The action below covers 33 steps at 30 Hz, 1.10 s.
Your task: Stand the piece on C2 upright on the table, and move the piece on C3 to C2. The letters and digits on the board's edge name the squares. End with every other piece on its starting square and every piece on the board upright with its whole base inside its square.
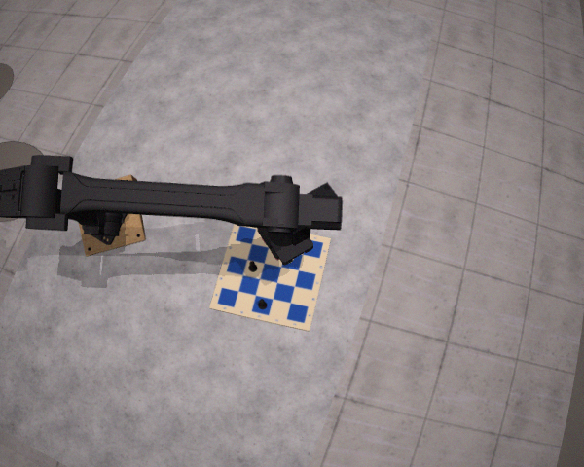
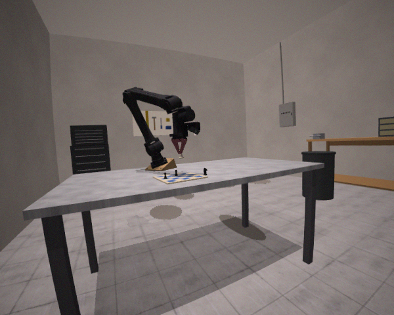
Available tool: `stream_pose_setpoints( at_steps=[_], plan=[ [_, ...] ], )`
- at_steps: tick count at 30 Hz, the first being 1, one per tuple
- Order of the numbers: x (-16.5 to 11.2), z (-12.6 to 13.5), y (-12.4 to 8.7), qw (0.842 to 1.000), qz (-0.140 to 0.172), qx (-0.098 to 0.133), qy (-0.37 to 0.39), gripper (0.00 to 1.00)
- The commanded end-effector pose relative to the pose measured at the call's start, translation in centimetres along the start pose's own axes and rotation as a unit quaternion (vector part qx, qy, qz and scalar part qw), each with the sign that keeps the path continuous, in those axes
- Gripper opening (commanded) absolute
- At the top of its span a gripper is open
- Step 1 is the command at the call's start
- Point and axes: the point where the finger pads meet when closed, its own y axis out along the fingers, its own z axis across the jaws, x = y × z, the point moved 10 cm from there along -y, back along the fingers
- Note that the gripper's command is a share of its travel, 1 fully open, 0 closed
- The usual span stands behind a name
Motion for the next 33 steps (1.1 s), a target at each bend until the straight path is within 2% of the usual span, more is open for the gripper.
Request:
stream_pose_setpoints(
  at_steps=[1,4,7,8,21,23,24,26,27,30,33],
  plan=[
    [0.0,-0.7,0.7,1.0,-0.003,0.0,0.002,0.0],
    [0.0,-0.7,1.5,1.0,-0.003,0.0,0.002,0.0],
    [0.4,-1.3,1.2,1.0,-0.011,-0.006,0.006,0.0],
    [0.0,-0.6,2.2,1.0,-0.003,0.0,0.002,0.0],
    [0.0,-0.6,8.2,1.0,-0.002,0.0,0.002,0.0],
    [0.0,-0.6,8.2,1.0,-0.002,0.0,0.002,0.0],
    [0.6,-2.5,6.0,0.999,-0.029,-0.024,0.017,0.0],
    [0.1,-0.9,8.9,1.0,-0.005,-0.003,0.003,0.0],
    [-0.1,-0.6,9.3,1.0,-0.002,0.0,0.002,0.0],
    [-0.1,-0.6,9.7,1.0,-0.002,0.0,0.002,0.0],
    [0.3,-1.3,9.1,1.0,-0.011,-0.008,0.006,0.0]
  ],
)
